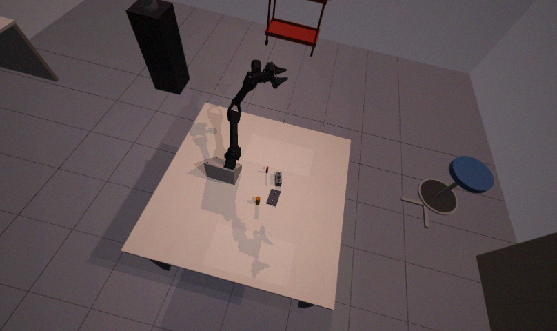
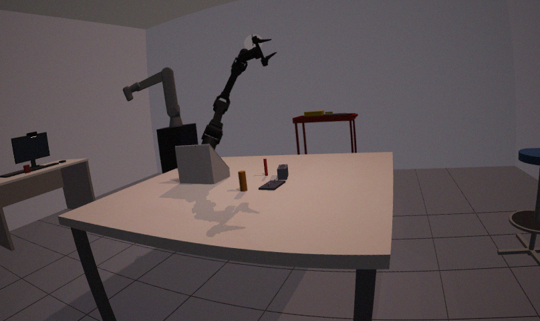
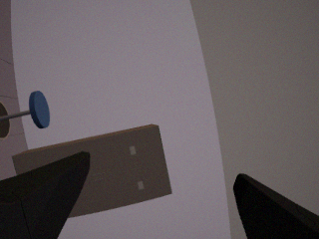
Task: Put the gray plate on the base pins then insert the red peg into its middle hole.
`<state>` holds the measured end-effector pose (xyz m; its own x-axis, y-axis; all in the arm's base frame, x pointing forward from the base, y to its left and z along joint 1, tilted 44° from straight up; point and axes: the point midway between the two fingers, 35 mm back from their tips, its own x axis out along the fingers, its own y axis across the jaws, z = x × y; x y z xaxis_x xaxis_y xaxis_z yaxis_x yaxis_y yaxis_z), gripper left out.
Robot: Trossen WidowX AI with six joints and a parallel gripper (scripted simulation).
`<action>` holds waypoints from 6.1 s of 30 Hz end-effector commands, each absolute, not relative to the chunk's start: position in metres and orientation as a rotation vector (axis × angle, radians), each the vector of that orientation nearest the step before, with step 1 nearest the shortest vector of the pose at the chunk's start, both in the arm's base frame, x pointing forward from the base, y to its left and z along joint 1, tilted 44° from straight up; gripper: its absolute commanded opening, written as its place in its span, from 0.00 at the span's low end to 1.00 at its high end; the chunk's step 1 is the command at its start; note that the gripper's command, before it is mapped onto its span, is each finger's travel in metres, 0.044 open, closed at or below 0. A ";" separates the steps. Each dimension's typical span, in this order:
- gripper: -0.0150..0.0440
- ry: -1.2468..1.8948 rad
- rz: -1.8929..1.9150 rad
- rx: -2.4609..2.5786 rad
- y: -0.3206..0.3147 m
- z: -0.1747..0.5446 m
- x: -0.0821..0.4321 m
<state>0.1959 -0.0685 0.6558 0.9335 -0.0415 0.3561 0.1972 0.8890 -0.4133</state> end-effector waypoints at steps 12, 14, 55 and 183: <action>1.00 -0.047 0.015 0.075 -0.123 0.554 0.291; 1.00 0.031 0.042 0.193 -0.127 0.525 0.311; 1.00 1.694 -0.491 1.617 0.027 0.090 0.339; 0.25 1.697 -0.493 1.604 0.041 0.063 0.340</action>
